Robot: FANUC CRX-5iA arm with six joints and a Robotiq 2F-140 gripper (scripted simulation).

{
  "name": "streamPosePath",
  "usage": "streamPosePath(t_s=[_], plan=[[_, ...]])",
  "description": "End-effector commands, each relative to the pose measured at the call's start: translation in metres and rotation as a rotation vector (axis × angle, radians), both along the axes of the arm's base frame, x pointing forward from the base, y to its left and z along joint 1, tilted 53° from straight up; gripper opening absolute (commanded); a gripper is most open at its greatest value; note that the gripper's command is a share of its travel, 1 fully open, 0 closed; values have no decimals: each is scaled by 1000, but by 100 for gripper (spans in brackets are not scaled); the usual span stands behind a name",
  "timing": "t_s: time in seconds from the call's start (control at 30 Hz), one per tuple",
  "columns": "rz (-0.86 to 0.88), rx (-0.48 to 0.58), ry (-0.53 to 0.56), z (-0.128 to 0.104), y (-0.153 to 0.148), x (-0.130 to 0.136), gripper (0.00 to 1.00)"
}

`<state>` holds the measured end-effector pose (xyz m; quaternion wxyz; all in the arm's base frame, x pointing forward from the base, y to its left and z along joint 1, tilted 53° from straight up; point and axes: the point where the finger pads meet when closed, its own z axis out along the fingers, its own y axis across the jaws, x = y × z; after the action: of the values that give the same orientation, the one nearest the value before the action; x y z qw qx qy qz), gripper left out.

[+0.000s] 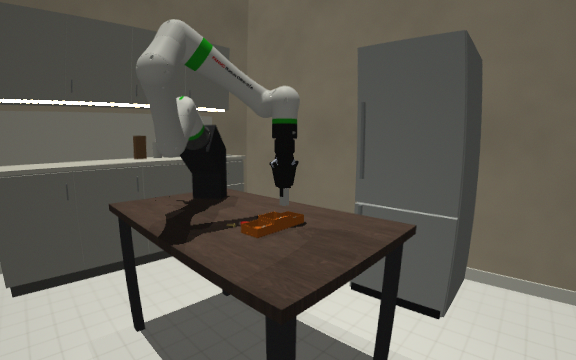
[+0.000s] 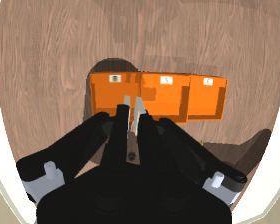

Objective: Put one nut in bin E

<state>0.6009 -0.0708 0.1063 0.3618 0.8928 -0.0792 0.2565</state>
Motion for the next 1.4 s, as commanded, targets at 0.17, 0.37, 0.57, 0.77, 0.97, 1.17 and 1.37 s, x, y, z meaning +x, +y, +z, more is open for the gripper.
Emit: streamPosePath(t_s=[0.17, 0.37, 0.57, 0.77, 0.97, 1.17, 1.37], plan=[[-1, 0, 0, -23, 26, 10, 5], [-1, 0, 0, -26, 22, 12, 5], [-1, 0, 0, -36, 11, 18, 5], [-1, 0, 0, -42, 4, 22, 5], [-1, 0, 0, -52, -7, 29, 5], [-1, 0, 0, -59, -15, 33, 5], [-1, 0, 0, -59, -15, 33, 5]])
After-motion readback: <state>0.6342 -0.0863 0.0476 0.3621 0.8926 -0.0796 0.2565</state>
